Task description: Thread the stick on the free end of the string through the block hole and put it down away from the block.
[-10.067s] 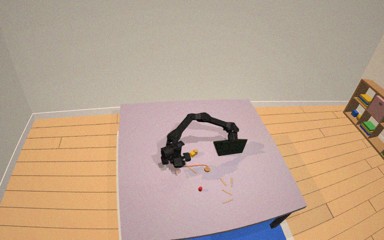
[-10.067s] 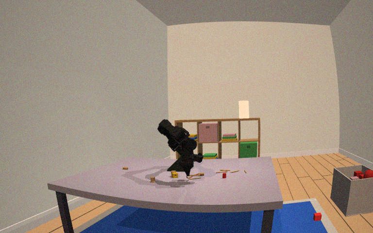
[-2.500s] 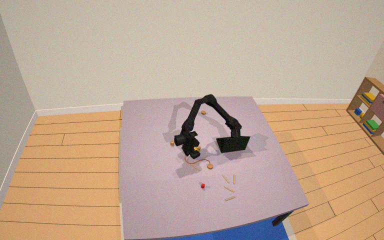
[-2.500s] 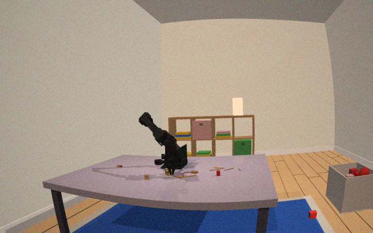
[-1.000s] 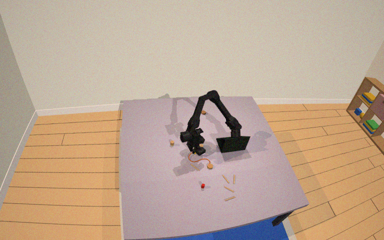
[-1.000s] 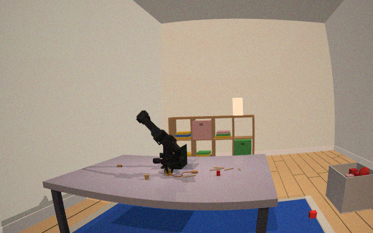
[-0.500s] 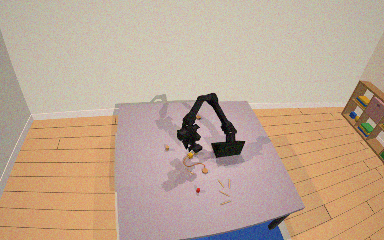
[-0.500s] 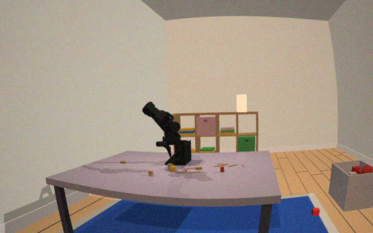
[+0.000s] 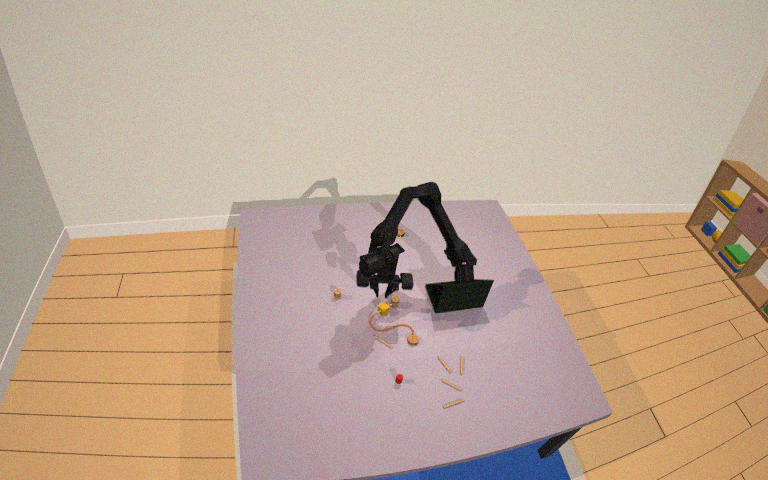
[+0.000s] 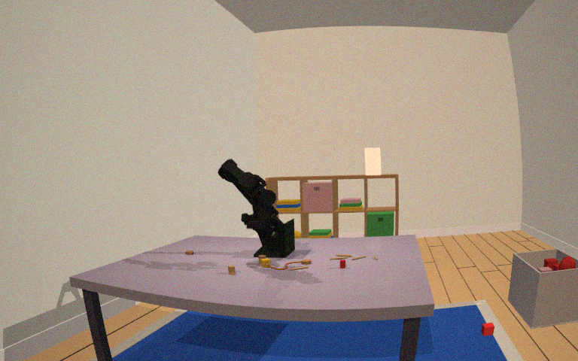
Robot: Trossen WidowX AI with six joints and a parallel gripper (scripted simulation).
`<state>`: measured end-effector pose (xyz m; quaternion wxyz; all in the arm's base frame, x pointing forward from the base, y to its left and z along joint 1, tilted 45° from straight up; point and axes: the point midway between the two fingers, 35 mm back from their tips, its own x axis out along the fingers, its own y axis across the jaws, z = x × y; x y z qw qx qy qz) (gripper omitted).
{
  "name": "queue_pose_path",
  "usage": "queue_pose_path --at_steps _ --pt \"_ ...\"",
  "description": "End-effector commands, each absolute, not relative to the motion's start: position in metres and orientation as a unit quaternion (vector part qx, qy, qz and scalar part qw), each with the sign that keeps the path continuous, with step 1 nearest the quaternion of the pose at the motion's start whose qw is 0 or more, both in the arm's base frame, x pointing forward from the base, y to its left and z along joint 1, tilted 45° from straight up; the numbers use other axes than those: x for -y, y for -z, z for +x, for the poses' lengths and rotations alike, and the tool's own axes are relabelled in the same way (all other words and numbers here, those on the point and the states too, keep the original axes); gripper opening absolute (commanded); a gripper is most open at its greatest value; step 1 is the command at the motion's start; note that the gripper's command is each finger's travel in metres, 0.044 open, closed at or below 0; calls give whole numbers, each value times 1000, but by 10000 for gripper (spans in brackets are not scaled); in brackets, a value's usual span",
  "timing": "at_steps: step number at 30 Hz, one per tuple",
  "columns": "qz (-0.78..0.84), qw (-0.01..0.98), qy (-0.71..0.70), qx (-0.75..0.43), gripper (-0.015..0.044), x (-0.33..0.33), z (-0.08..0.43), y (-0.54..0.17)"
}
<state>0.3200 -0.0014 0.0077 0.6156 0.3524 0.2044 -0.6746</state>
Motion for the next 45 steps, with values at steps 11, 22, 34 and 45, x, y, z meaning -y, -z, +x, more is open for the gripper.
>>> queue_pose_path --at_steps 11,22,34,45 --pt "-144 683 380 -606 123 13 291 -13" --pt "-352 599 171 -698 123 17 280 -16" --pt "-397 570 118 -710 123 17 278 -16" --pt "-397 570 118 -710 123 18 278 -15"
